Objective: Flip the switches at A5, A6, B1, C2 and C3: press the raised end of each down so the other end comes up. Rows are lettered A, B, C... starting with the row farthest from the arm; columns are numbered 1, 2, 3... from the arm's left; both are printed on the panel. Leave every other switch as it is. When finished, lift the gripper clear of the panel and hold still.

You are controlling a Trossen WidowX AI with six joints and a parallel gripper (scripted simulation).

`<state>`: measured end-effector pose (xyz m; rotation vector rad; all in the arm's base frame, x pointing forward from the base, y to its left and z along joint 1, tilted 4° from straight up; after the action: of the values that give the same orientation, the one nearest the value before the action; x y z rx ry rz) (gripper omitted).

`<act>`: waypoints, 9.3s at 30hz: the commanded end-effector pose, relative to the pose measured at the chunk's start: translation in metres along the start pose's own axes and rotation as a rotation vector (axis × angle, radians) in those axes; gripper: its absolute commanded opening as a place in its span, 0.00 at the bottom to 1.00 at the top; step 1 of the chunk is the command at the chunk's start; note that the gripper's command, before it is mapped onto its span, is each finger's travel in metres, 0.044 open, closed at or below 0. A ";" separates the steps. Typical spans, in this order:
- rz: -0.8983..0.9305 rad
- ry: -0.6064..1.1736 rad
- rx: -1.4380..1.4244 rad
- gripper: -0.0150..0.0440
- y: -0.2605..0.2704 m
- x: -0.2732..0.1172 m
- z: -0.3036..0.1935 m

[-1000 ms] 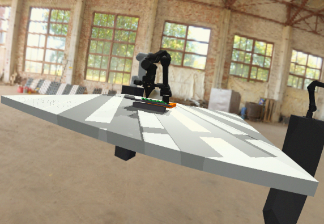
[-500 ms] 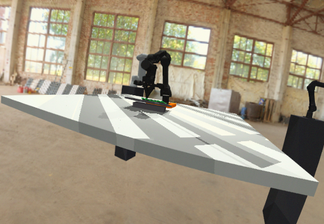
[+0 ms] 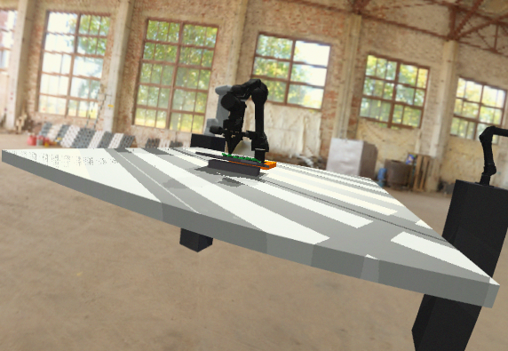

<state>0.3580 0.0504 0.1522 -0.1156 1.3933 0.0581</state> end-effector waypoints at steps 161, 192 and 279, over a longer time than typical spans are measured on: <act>-0.006 -0.006 -0.001 0.25 -0.025 -0.011 0.004; 0.006 0.009 -0.002 0.25 0.091 -0.025 -0.057; 0.006 0.008 -0.002 0.25 0.091 0.003 -0.056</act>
<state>0.2942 0.1346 0.1372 -0.1103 1.3992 0.0624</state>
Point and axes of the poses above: the point midway between the two fingers, 35 mm back from their tips, its own x axis out along the fingers, its own y axis across the jaws, z = x × y, the point moved 5 cm from there along -x, back along the fingers, and after that the axes turned 9 degrees about x, right-handed, at the moved point
